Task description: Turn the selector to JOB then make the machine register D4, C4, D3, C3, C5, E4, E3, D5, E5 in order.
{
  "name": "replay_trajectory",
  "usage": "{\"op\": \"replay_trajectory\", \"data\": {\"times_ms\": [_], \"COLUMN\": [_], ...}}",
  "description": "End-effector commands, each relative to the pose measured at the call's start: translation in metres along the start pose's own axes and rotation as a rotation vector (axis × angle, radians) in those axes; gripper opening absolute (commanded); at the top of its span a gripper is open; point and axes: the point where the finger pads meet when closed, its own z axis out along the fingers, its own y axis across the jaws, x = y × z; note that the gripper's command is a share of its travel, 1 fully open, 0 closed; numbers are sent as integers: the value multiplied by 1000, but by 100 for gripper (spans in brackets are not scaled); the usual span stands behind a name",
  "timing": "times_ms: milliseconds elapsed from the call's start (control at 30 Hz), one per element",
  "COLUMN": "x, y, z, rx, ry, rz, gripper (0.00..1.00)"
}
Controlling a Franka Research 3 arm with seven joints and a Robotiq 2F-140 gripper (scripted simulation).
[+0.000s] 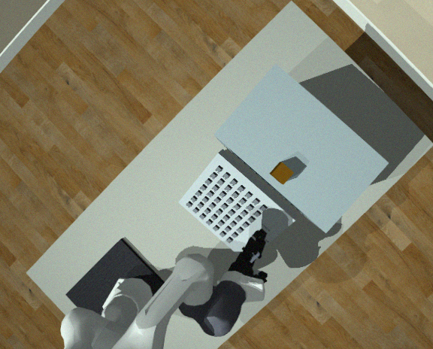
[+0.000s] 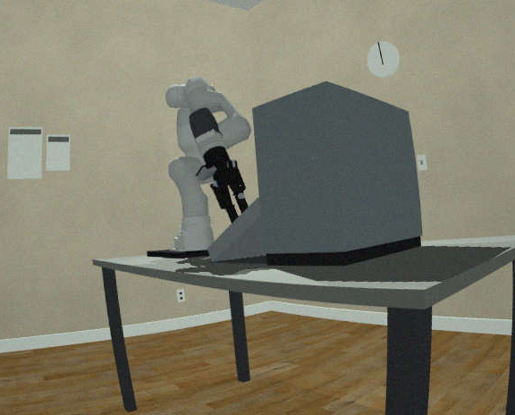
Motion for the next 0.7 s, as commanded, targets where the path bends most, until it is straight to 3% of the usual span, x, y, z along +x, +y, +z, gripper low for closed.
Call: {"op": "replay_trajectory", "data": {"times_ms": [0, 667], "x": [-1, -1], "y": [0, 0], "z": [-4, -45], "rx": [-3, -3], "ry": [-1, -1], "rz": [13, 13], "gripper": [40, 40]}}
